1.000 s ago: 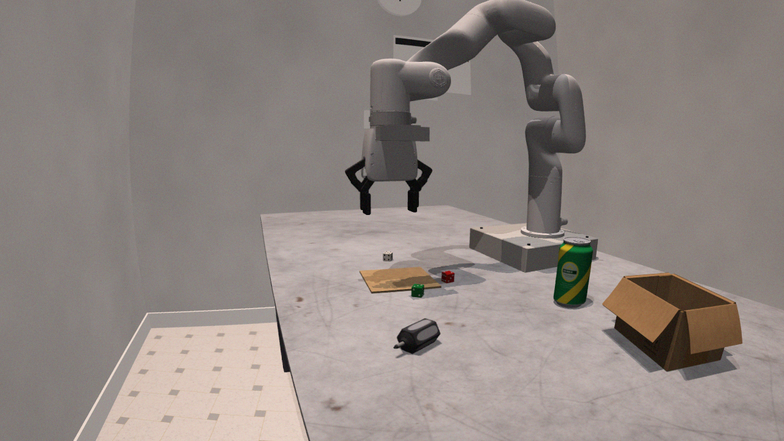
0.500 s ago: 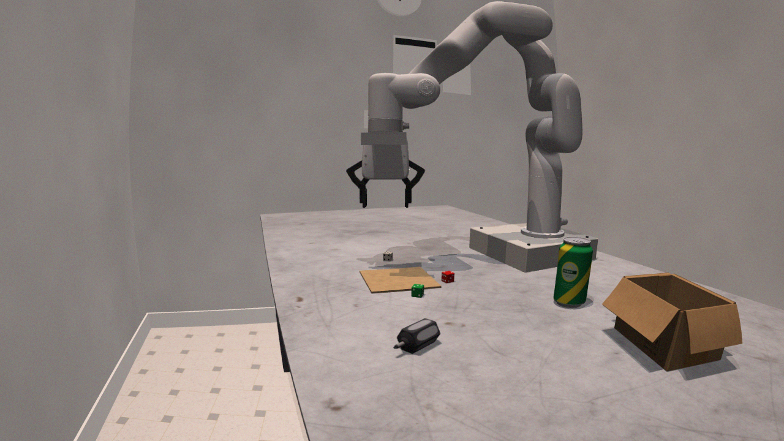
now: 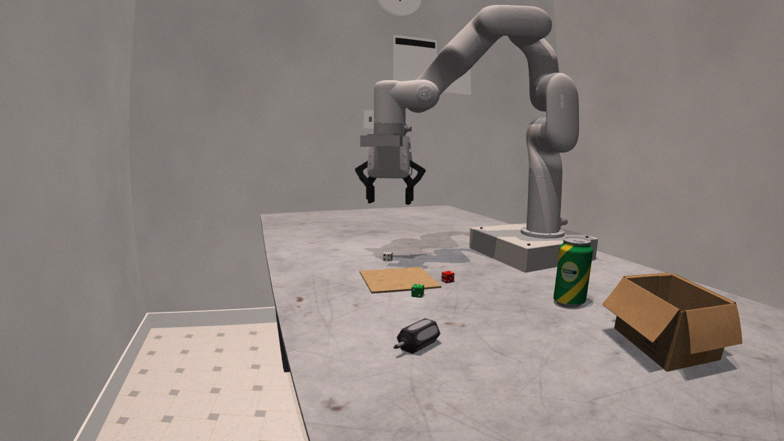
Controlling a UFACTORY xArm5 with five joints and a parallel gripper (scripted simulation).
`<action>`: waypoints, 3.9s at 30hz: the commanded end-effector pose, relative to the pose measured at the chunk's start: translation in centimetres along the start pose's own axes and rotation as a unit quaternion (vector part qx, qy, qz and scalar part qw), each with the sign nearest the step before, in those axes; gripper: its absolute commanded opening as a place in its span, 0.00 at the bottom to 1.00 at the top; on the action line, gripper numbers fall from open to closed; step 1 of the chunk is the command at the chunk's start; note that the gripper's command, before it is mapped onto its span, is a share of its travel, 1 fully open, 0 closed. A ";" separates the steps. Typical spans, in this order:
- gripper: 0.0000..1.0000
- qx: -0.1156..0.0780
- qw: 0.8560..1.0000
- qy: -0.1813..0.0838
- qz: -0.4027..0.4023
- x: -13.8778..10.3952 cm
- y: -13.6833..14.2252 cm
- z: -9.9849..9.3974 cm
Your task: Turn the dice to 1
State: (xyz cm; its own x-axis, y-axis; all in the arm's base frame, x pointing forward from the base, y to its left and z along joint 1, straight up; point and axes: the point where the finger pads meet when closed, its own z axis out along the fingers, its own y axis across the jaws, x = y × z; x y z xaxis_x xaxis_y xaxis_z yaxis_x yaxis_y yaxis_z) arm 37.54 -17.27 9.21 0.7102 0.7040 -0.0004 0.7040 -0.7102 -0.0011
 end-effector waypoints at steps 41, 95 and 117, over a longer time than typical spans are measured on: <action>1.00 -0.001 0.907 0.001 0.421 0.0 0.2 2.7; 0.36 -0.001 0.706 0.002 0.708 0.0 0.0 5.1; 0.36 -0.001 0.706 0.002 0.708 0.0 0.0 5.2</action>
State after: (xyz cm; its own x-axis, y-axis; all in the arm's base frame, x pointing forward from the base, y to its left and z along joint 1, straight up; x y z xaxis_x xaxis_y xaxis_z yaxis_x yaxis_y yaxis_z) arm 37.40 -17.26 4.00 0.7019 -0.7123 -0.0009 -0.7123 -0.7019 0.0004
